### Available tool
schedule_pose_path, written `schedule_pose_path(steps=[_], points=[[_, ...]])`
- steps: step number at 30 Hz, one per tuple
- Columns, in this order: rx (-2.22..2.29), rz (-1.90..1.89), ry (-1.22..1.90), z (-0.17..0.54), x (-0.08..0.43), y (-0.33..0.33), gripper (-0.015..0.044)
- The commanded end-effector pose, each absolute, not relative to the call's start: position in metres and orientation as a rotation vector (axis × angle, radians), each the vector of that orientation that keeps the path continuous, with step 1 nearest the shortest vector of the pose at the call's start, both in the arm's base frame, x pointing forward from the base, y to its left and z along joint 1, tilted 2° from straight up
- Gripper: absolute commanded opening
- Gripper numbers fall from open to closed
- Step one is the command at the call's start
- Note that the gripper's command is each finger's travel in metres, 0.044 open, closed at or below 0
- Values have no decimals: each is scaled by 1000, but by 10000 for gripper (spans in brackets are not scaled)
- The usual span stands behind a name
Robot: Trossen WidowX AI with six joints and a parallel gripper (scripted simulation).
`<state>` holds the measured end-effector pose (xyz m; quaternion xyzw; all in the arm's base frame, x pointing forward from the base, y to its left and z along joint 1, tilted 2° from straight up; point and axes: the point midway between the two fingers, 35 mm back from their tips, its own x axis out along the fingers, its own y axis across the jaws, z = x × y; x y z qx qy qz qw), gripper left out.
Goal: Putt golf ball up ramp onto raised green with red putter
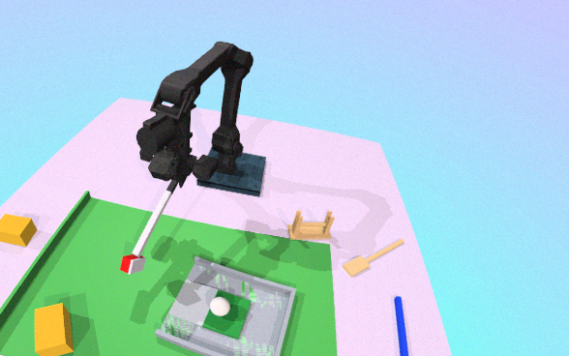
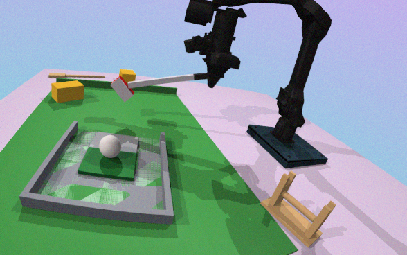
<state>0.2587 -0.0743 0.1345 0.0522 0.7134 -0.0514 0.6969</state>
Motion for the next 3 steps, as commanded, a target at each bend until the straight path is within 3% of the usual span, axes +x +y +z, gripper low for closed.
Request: schedule_pose_path(steps=[1, 3], points=[[116, -115, 1588, 134, 259, -74, 0], [116, -115, 1588, 134, 259, -74, 0]])
